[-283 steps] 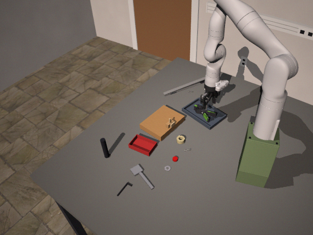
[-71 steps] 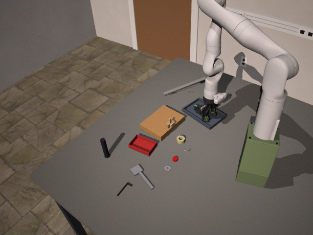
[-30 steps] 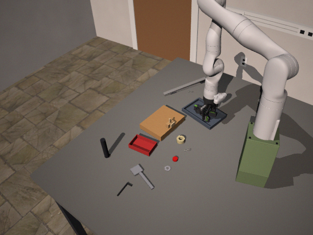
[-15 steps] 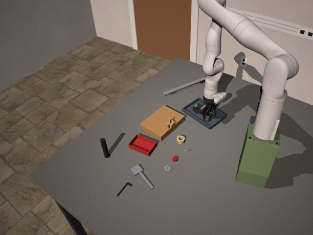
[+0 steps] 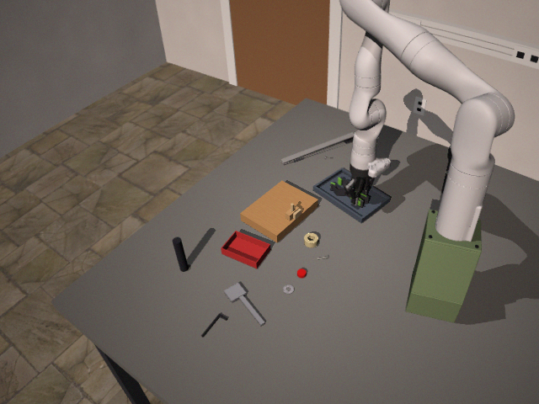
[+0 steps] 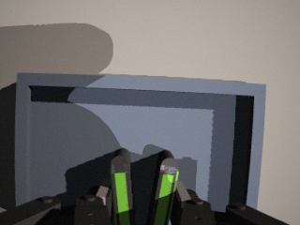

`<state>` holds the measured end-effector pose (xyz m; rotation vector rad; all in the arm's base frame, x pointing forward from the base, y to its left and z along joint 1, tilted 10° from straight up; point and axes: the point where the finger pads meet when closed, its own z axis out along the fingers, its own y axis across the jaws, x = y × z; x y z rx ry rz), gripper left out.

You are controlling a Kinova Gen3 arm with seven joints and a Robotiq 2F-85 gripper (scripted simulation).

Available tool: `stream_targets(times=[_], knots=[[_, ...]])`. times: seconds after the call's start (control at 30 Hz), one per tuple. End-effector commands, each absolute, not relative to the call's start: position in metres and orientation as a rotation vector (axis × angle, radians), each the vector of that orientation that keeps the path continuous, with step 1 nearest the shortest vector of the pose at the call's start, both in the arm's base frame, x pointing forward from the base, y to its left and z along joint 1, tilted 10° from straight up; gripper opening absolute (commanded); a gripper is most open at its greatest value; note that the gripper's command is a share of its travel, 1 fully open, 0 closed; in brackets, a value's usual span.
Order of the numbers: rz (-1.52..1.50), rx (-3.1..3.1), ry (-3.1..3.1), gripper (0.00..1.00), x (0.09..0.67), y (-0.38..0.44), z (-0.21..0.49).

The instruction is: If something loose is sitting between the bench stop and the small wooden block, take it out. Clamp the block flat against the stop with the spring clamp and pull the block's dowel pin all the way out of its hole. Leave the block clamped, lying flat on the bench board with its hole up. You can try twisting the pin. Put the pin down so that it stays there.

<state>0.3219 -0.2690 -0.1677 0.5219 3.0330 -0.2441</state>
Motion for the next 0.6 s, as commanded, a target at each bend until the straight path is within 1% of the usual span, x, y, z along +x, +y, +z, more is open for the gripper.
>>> stream_targets(times=[0.0, 0.1, 0.13, 0.57], knots=[[-0.245, 0.522, 3.032, 0.4, 0.3224, -0.2691, -0.1666], [-0.245, 0.522, 3.032, 0.4, 0.3224, -0.2691, -0.1662], [-0.245, 0.522, 3.032, 0.34, 0.3224, -0.2691, -0.1662], [-0.245, 0.522, 3.032, 0.32, 0.3223, -0.2689, -0.1651]])
